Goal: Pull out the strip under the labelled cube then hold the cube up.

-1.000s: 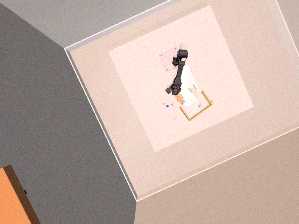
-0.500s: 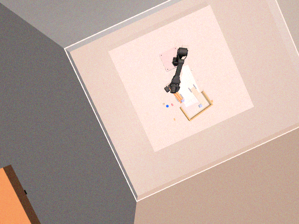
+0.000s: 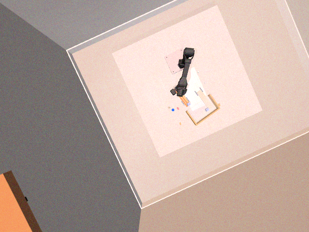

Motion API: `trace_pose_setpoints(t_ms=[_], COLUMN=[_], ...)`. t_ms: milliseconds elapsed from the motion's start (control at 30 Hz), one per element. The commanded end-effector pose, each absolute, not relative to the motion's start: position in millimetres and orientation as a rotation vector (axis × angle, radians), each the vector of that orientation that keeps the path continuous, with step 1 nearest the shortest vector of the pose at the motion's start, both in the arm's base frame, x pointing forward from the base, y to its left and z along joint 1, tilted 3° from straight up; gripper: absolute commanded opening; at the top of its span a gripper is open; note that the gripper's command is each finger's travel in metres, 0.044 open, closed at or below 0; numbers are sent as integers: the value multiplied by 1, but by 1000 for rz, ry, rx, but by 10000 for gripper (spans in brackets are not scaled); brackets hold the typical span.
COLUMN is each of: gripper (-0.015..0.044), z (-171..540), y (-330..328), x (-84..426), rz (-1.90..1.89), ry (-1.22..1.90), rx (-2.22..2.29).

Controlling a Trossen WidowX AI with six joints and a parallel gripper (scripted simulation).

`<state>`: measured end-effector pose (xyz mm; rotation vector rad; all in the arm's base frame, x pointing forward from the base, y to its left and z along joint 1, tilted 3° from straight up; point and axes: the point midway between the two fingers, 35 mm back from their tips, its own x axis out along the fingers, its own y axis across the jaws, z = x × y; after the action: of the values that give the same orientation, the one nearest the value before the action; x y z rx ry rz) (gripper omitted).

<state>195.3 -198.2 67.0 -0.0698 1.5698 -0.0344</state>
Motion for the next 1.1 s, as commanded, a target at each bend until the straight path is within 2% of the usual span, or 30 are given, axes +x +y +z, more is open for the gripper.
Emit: trace_pose_setpoints(t_ms=[0,500,1067], gripper=[53,440,440], z=[71,78,88], y=[-198,-191,-185], x=[199,260,326], rz=[-66,-172,-171], ry=[1574,1560,1553], rx=[-39,69,70])
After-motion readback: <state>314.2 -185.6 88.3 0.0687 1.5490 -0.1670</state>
